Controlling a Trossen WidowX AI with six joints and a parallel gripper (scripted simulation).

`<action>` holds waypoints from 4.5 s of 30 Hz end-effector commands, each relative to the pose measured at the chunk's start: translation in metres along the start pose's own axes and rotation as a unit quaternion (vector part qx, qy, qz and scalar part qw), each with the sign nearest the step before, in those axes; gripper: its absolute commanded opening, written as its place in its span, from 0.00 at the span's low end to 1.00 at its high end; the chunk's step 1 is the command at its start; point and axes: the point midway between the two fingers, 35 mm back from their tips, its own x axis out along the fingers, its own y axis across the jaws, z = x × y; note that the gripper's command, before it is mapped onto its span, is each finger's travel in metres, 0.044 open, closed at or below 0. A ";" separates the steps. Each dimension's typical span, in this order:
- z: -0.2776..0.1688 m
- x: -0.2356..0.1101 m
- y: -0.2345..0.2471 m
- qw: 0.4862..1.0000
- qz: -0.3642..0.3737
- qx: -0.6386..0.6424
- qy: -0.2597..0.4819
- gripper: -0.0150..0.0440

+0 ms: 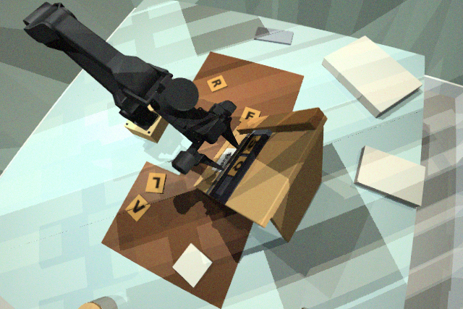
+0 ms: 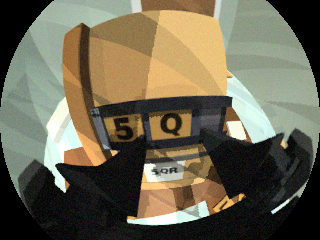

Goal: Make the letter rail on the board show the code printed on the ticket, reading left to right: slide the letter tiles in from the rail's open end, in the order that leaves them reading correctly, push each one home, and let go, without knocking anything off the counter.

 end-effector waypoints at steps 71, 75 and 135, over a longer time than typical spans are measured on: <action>0.023 0.003 -0.037 0.941 -0.002 0.002 0.338 0.25; 0.023 0.003 -0.037 0.941 -0.002 0.002 0.338 0.25; 0.023 0.031 -0.036 0.941 -0.002 0.002 0.338 0.25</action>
